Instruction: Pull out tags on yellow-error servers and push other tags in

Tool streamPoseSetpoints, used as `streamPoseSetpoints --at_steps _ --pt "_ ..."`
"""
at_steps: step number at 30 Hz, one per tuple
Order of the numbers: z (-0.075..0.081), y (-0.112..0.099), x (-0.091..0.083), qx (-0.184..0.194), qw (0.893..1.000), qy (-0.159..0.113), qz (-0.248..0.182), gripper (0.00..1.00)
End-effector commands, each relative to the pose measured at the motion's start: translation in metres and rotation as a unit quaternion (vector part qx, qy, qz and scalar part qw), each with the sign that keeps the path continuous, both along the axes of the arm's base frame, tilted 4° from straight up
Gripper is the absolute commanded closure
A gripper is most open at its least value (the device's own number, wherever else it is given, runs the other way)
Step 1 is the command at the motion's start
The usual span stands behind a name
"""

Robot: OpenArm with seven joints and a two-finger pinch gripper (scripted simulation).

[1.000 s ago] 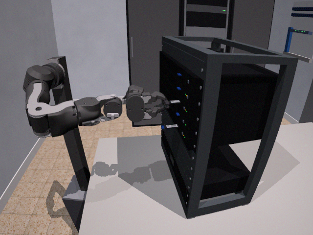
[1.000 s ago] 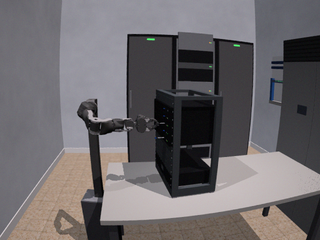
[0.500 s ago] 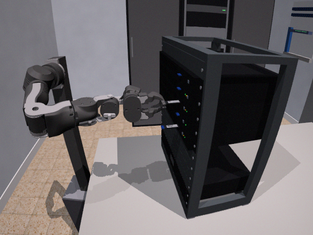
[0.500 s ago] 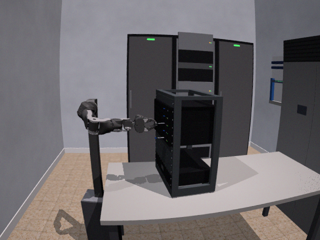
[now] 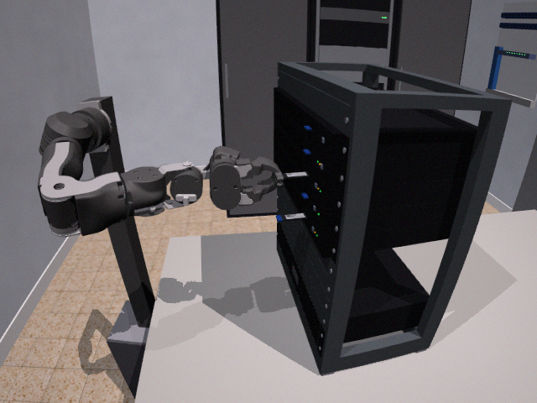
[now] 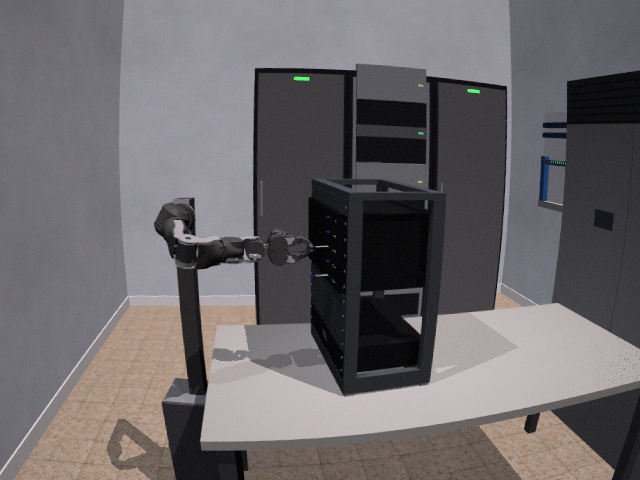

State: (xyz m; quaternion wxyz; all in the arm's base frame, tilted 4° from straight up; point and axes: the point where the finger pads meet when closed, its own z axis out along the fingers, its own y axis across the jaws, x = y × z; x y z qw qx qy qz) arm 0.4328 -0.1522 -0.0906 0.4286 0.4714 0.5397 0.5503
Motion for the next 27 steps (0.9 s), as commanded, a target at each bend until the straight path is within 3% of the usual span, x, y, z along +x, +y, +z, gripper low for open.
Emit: streamPoseSetpoints --at_steps 1,2,27 --pt "-0.0010 0.0034 -0.0032 0.001 1.000 0.000 0.007 1.00" --pt "-0.0010 0.0034 -0.0032 0.001 1.000 0.000 0.007 0.90" --pt "-0.0012 0.0026 -0.0028 0.001 1.000 0.000 0.006 0.90"
